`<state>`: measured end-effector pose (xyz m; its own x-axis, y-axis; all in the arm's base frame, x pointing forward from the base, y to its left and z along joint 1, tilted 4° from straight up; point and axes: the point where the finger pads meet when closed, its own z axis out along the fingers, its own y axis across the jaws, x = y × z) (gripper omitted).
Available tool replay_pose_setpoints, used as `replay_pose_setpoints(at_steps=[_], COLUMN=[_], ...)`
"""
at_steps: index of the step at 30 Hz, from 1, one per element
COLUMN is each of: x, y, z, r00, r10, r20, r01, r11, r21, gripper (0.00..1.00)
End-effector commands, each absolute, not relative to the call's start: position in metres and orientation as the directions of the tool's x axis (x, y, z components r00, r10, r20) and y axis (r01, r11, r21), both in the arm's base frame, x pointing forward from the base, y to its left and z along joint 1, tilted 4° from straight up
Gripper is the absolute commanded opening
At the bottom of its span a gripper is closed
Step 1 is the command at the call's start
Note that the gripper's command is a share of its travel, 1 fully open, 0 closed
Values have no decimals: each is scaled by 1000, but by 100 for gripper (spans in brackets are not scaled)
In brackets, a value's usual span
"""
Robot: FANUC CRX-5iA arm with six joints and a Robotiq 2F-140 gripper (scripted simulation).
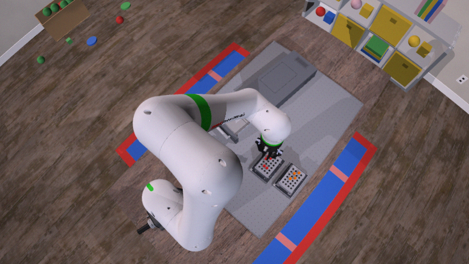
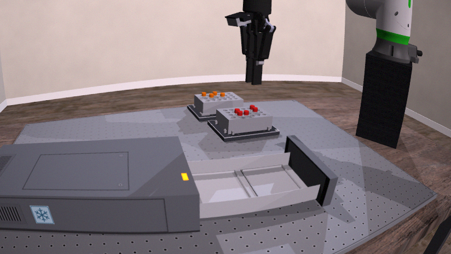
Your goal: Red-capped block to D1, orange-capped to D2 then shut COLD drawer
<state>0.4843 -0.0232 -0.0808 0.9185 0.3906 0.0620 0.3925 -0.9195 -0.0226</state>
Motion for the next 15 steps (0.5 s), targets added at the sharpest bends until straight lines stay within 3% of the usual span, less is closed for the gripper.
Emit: replay_pose_setpoints(at_steps=[1,15], x=[479,458], y=[-11,33], z=[-80,-82], r00=[878,684], r10=[474,726], r20=[67,69], r01=[476,728], r11=[-880,-686], r21=[-17,5], gripper=[10,10])
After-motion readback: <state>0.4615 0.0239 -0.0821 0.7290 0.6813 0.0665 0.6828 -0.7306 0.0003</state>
